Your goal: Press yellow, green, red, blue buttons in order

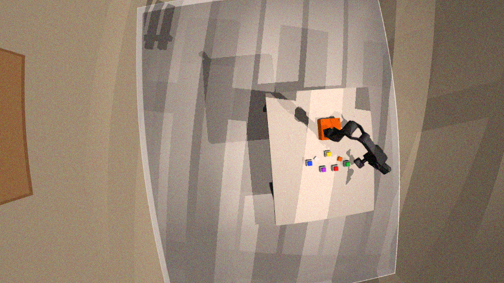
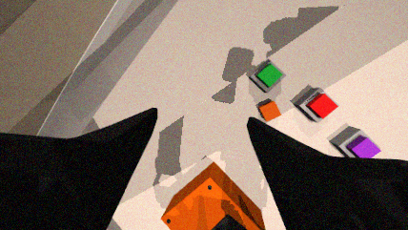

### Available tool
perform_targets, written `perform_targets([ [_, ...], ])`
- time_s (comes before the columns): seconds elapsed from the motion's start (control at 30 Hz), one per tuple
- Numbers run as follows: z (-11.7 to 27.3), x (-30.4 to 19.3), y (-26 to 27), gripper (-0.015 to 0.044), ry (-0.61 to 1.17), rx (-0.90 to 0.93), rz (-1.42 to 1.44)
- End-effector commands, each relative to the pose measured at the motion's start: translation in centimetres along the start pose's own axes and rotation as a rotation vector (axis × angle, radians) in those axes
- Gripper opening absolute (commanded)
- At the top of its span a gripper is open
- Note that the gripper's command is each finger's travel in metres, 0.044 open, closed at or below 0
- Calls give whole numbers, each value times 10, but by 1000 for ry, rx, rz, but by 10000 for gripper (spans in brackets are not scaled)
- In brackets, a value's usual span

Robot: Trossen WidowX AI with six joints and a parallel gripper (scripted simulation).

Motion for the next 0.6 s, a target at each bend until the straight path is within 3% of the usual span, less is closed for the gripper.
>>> perform_targets([
  [0.0, 0, -14, -67, 400, 35, -176, -210],
  [0.27, 12, -68, -153, 400, 144, -407, -574],
  [0.57, 13, -73, -157, 400, 155, -420, -600],
])
Point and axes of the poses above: the point midway between the two fingers, 35 mm back from their tips, its own z axis back along the fingers, its own y axis across the jaws, x = y × z, the point moved 4 cm from there along z, back along the fingers, and after that the axes turned 8 degrees about -z, right-handed, at the moved point
